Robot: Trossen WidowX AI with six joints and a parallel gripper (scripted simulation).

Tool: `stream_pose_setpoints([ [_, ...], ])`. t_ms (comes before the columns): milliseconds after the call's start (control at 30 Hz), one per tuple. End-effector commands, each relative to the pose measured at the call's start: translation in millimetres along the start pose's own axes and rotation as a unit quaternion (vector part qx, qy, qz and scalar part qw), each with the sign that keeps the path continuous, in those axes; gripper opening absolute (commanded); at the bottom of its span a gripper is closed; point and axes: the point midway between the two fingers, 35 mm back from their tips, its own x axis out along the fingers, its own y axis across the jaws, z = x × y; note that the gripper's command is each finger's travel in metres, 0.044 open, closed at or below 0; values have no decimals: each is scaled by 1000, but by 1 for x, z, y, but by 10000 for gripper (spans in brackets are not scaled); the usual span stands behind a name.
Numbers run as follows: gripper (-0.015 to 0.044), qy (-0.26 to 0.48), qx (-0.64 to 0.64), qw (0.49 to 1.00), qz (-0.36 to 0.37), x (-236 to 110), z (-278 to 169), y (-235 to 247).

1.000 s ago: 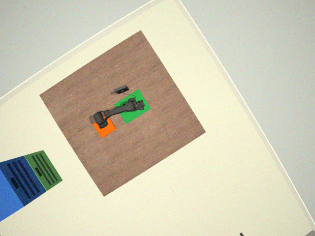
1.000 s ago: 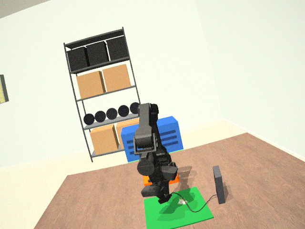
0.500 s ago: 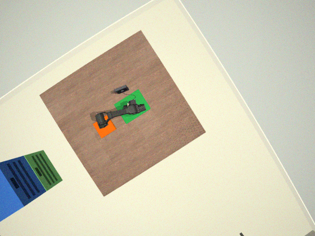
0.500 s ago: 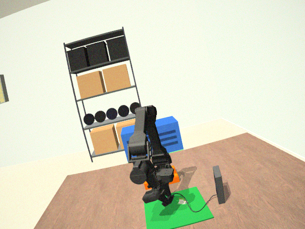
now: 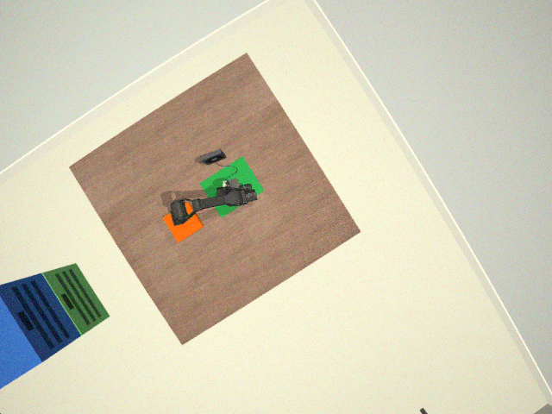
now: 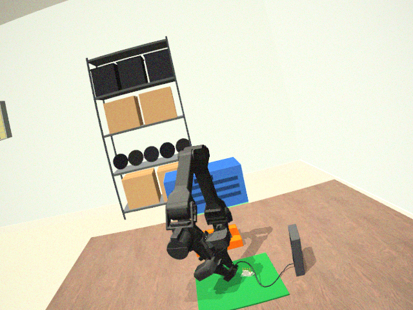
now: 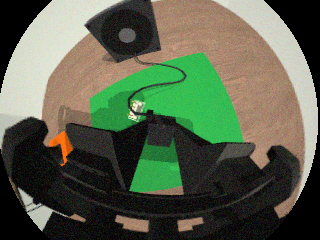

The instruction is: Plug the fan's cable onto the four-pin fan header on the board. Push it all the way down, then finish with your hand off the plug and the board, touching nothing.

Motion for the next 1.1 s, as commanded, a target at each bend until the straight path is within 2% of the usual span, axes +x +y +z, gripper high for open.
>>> stream_pose_setpoints([
  [0,0,-32,-5,999,7,3,-2,2],
  [1067,0,-247,-30,968,-14,-1,-9,0],
])
